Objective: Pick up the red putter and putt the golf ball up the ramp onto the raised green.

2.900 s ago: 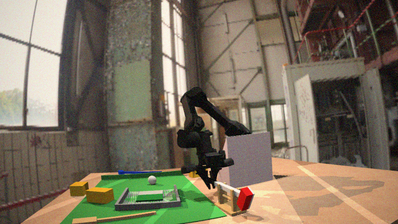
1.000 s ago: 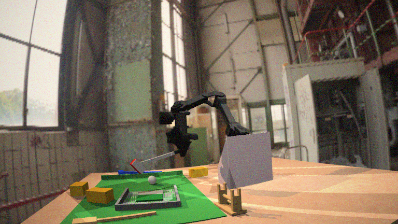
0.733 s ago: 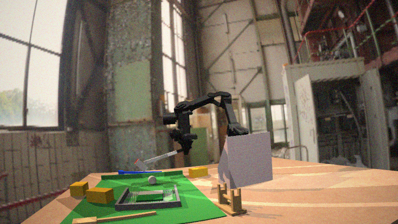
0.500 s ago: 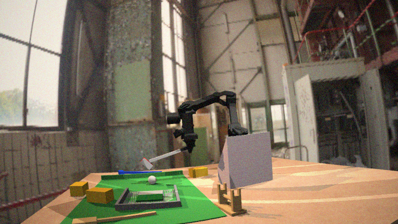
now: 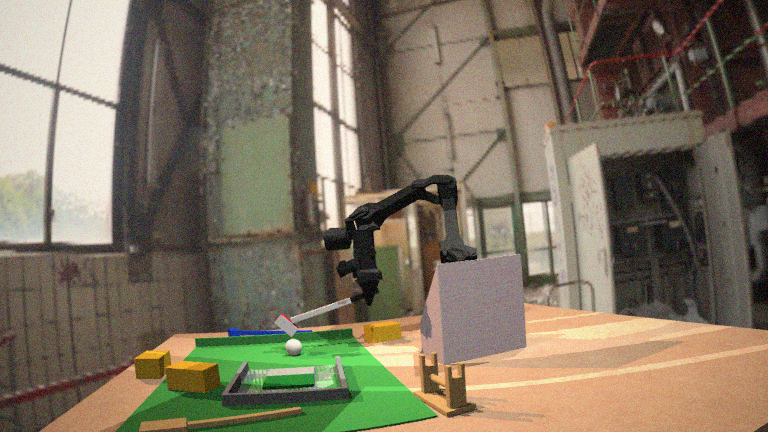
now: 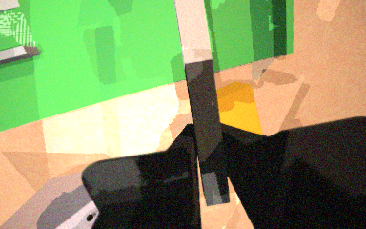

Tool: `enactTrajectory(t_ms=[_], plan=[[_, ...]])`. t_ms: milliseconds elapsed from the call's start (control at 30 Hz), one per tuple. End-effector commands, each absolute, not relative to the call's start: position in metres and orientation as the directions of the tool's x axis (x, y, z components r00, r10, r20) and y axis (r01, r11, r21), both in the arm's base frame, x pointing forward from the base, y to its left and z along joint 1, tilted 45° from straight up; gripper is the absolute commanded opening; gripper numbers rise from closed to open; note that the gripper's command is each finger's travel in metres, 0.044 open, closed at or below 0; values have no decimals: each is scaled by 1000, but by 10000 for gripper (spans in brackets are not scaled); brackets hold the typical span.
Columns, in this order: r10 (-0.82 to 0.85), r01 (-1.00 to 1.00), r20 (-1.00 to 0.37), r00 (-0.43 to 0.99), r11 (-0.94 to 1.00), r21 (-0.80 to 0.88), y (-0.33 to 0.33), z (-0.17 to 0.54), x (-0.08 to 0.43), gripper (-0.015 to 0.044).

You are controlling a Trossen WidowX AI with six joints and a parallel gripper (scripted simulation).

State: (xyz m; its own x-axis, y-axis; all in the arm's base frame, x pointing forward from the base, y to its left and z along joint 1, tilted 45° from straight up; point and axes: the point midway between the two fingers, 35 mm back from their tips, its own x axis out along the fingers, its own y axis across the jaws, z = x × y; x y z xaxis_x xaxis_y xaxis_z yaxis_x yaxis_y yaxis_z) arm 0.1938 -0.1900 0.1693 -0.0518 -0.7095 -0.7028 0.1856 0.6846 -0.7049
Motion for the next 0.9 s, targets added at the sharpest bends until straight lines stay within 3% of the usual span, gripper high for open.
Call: enactTrajectory(t_ms=[0,867], plan=[[-708,180,-705,-47,688,-703,-195,163,194,0],[-712,186,-700,-52,682,-707,-215,145,191,0]])
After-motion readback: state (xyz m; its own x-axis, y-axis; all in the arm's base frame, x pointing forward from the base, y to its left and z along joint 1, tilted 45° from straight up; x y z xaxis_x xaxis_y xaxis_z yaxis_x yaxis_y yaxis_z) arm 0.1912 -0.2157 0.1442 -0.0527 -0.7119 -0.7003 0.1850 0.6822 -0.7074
